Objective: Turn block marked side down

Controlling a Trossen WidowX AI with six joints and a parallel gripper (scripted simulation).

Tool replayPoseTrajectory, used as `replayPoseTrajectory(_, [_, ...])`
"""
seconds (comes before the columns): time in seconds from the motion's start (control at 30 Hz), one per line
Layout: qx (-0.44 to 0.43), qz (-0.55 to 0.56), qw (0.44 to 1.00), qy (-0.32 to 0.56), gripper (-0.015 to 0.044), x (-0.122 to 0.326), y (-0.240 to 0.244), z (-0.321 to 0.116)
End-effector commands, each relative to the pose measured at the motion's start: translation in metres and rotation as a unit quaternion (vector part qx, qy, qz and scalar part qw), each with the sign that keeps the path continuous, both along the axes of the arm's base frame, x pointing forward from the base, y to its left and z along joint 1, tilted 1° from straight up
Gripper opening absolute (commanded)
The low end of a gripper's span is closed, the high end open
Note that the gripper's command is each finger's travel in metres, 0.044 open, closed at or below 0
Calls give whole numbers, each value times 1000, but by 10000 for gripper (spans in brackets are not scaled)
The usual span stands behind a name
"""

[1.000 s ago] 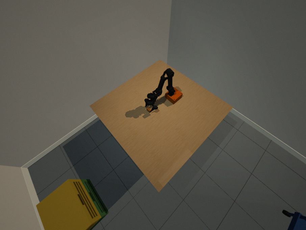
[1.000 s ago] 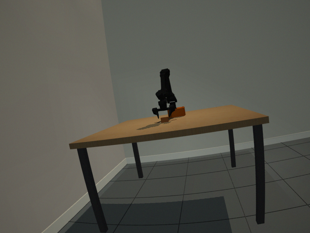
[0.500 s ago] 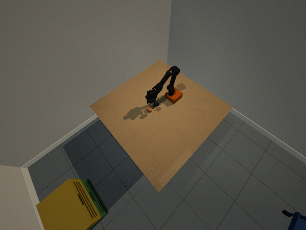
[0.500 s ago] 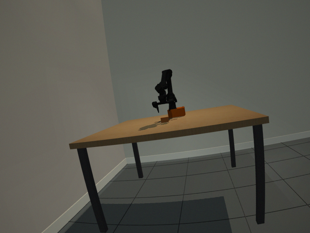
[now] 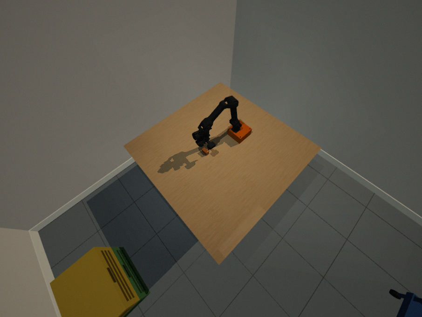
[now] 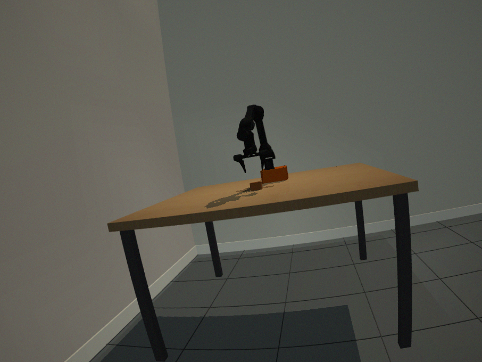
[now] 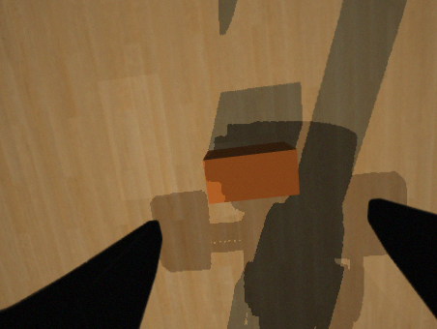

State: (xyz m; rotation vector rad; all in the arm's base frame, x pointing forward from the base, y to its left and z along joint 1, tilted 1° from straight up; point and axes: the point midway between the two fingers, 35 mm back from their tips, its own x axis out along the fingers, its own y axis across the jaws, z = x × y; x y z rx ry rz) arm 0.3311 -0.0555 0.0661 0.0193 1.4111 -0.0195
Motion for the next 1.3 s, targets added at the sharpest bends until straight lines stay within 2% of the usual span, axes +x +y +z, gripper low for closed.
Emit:
replayPoseTrajectory(0.0, [-3,0,998,59,440,7,1,9])
replayPoseTrajectory(0.17, [-3,0,998,59,440,9,-1,6])
replayPoseTrajectory(0.3, [-3,0,998,59,440,10,-1,-26])
replayPoseTrajectory(1.27, [-3,0,998,59,440,11,-1,-70])
